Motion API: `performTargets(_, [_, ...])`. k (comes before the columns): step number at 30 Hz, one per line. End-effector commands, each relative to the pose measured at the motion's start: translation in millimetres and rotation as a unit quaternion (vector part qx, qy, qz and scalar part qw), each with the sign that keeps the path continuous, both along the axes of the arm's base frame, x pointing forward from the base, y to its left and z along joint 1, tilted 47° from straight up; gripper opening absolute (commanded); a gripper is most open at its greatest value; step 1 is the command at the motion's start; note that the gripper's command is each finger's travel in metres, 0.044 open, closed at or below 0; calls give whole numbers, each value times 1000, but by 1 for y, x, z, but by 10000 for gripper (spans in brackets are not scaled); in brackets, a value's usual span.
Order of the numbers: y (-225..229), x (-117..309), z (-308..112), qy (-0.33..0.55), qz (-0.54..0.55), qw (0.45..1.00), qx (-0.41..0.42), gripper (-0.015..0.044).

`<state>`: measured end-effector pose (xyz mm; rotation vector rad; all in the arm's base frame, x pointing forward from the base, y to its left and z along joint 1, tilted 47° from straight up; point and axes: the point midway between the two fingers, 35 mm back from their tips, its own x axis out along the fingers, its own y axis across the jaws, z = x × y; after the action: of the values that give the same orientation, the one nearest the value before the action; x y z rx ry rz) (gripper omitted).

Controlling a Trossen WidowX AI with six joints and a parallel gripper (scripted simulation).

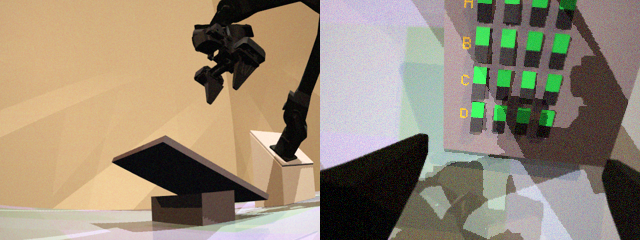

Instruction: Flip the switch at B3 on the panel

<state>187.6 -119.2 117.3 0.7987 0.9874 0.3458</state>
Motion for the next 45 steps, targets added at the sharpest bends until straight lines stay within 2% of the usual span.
performTargets(1, [0,2,-2,0,0,1000,-1,374])
performTargets(9, [29,74,-56,-12,5,1000,-13,164])
performTargets(15, [33,79,-59,-14,3,1000,-11,6])
performTargets(20, [52,98,-79,-6,12,1000,-10,0])
performTargets(45, [68,112,-94,-7,12,1000,-9,0])
